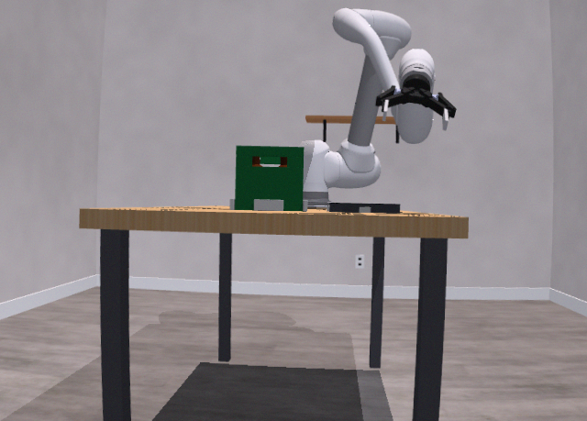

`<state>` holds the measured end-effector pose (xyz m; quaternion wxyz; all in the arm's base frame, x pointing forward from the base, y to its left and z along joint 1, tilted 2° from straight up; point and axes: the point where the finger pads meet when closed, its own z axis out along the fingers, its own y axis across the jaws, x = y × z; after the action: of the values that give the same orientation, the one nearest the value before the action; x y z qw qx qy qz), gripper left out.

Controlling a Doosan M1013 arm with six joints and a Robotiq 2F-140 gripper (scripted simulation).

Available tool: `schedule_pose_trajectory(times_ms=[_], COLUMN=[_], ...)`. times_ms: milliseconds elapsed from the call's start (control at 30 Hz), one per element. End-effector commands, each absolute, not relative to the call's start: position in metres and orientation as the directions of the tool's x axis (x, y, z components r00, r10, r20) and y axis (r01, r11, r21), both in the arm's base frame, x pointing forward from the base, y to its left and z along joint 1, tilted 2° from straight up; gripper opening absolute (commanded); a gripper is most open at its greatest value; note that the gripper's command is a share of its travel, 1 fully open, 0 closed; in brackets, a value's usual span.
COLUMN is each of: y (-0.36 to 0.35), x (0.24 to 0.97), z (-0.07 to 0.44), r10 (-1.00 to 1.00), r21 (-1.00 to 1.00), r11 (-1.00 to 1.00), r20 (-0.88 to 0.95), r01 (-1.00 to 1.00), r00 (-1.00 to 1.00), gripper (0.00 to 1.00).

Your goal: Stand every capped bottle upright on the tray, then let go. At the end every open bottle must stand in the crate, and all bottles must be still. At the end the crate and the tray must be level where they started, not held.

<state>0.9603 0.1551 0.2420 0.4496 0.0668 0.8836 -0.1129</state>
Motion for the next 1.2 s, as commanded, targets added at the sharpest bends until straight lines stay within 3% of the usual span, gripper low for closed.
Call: schedule_pose_trajectory(times_ms=[0,533,1167], y=[0.155,0.155,0.155], x=[0.960,0.960,0.959], z=[0.242,0.242,0.287], r10=[0.017,0.017,0.017], r21=[-0.139,-0.139,-0.138], r11=[0.966,0.966,0.966], r20=[-0.810,-0.810,-0.810], r01=[0.220,0.220,0.219], r00=[-0.587,-0.587,-0.586], gripper=[1.00,1.00,1.00])
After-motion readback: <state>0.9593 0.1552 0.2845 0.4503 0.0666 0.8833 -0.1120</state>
